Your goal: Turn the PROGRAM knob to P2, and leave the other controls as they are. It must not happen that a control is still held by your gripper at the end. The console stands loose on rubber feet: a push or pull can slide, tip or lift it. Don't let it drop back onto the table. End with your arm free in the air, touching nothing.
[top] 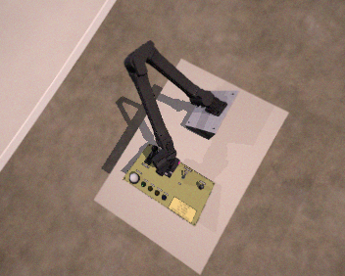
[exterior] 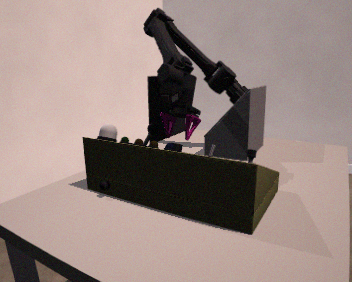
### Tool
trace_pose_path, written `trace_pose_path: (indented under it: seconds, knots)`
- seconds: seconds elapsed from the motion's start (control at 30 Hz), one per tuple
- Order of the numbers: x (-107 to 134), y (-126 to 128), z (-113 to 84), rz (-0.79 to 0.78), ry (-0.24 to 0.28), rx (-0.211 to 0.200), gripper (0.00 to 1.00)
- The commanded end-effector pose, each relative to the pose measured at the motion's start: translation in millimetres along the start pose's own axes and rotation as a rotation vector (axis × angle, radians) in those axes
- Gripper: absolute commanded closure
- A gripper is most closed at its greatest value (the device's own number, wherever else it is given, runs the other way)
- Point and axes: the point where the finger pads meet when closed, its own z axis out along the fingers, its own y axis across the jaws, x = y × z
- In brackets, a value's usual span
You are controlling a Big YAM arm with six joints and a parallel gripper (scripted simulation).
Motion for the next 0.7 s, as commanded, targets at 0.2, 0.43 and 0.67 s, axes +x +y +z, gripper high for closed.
trace_pose_path:
  seconds: [0.2,0.43,0.67]
  knots:
    - [-20,-8,26.9,-0.004,-0.034,0.014,0.30]
    - [-16,-7,37.8,-0.009,-0.028,0.013,0.30]
    - [-23,-8,34.5,-0.006,-0.044,0.016,0.30]
